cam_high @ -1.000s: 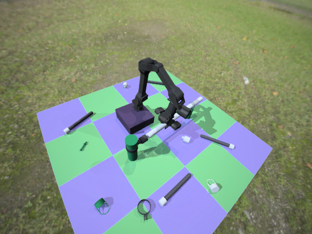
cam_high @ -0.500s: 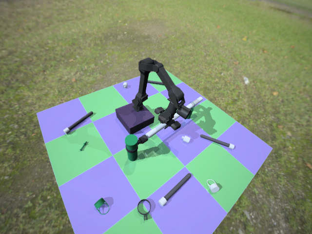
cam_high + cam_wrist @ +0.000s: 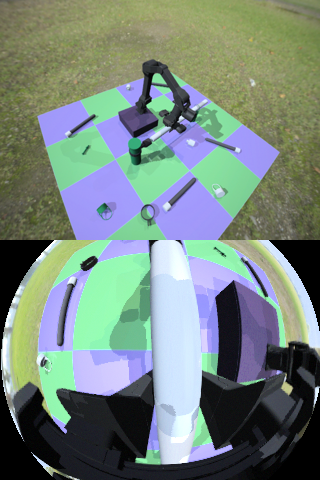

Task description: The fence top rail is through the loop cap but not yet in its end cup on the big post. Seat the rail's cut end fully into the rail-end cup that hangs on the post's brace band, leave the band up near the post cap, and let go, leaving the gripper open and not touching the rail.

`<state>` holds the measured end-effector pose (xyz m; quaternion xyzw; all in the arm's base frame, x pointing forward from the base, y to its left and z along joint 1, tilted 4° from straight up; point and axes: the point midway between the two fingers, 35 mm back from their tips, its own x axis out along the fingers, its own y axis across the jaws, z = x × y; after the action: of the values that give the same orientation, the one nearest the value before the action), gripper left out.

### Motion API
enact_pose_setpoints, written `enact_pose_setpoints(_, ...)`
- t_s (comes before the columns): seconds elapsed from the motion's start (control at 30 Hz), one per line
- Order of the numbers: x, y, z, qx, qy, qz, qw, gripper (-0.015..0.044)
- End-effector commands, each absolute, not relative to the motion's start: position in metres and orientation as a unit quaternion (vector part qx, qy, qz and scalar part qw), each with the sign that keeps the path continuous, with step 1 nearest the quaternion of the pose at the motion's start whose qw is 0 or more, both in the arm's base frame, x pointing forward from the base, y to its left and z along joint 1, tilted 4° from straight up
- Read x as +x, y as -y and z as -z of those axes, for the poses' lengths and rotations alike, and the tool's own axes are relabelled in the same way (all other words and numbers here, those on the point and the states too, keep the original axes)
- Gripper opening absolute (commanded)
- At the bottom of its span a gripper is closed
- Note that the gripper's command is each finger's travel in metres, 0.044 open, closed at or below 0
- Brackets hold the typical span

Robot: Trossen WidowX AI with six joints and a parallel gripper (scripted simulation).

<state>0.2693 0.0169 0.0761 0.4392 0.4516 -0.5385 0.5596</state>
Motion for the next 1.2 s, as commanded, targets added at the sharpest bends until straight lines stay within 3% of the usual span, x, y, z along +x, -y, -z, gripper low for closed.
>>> enact_pose_setpoints(0.0, 0.273, -0.014, -0.08, 0.445, -0.446, 0.537, 0.561, 0.0)
enact_pose_setpoints(1.17, 0.269, 0.001, -0.073, 0.438, -0.455, 0.54, 0.556, 0.0)
